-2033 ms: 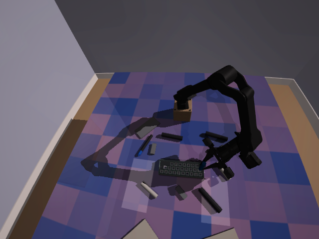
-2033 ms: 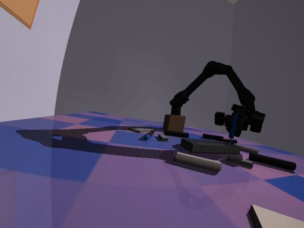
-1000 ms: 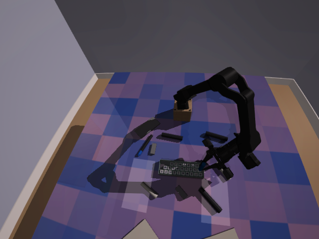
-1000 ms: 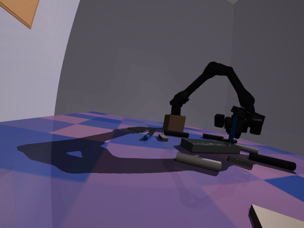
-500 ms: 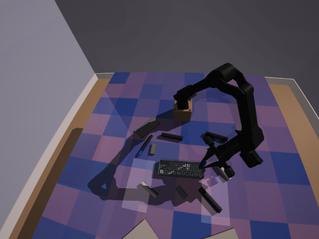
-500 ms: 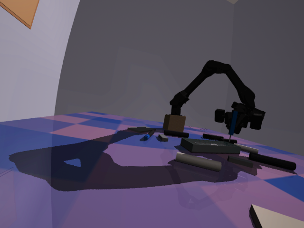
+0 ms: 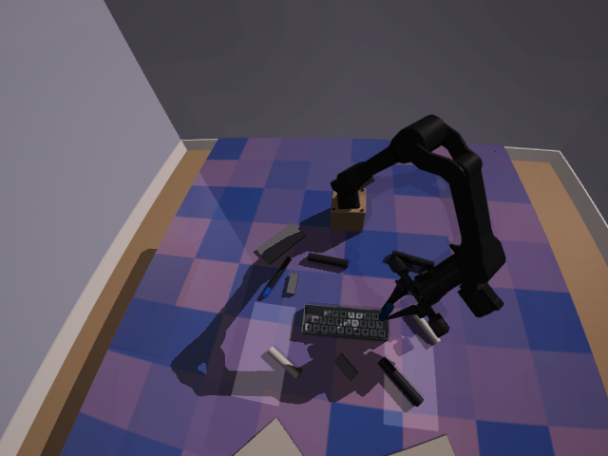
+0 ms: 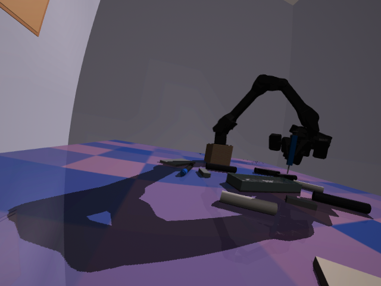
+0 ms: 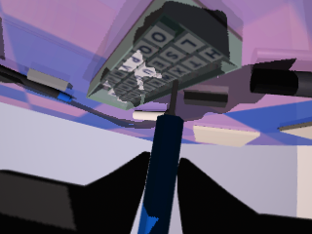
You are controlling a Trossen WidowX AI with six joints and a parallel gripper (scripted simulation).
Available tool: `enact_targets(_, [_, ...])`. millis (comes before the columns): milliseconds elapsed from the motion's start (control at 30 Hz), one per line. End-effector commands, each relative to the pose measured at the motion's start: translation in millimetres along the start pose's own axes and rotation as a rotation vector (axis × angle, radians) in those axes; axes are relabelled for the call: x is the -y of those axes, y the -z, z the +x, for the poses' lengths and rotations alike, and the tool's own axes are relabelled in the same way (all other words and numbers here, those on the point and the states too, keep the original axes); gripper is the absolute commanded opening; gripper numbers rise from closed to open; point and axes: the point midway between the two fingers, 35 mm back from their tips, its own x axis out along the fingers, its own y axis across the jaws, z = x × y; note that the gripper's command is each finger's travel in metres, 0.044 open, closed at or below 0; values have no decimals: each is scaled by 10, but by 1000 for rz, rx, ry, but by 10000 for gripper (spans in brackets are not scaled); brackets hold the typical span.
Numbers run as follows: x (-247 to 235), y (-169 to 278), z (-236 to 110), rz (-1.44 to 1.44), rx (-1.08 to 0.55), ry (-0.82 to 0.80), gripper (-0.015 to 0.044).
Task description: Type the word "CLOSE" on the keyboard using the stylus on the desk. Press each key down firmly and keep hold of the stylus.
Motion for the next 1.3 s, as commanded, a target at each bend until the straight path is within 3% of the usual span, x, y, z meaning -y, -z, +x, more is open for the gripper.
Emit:
enact_targets(0, [-73,19,-19,6,1,3,0])
enact_targets(800, [-189,-135,60,5,0,4,0])
enact_targets(900, [-187,-162,63,5,0,4,79])
enact_targets(1267, [-186,-181,72,4,0,4,81])
